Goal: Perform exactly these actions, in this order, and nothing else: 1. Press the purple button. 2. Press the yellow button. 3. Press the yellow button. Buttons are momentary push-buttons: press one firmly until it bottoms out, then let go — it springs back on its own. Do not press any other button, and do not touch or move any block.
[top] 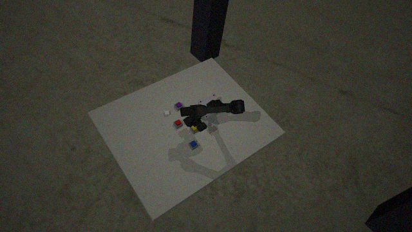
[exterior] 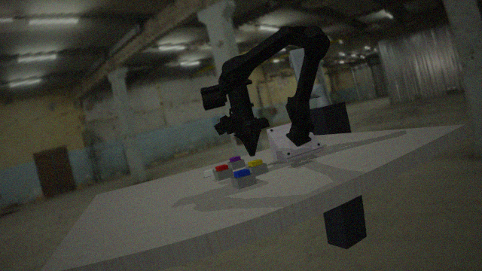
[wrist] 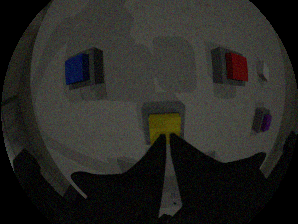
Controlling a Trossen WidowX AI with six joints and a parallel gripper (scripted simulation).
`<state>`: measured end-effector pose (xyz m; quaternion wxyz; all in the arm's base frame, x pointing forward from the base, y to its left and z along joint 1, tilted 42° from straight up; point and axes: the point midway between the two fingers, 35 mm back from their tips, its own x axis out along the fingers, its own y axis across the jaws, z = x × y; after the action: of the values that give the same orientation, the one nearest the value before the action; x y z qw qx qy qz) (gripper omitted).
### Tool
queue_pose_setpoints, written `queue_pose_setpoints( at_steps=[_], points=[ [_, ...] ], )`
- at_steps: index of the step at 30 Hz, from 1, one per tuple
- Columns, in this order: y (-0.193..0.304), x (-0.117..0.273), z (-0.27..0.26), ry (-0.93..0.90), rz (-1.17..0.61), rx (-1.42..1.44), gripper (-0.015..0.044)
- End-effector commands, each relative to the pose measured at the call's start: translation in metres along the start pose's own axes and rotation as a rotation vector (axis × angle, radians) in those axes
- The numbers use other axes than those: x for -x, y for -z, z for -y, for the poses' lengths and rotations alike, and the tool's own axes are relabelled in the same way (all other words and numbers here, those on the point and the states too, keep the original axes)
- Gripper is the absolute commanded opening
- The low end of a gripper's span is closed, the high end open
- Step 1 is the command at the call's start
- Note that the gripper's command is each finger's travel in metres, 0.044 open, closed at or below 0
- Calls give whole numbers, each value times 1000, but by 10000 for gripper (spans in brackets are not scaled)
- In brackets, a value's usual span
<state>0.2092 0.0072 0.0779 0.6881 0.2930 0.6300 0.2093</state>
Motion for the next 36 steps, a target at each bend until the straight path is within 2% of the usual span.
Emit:
queue_pose_setpoints(
  at_steps=[1, 11, 31, 36],
  points=[
    [2, -8, 0, -5, -5, -6, 20],
    [3, -23, -1, -7, -5, -6, 20],
    [3, -23, -1, -7, -5, -6, 20],
    [2, 10, 0, -6, -6, -6, 20]
  ],
)
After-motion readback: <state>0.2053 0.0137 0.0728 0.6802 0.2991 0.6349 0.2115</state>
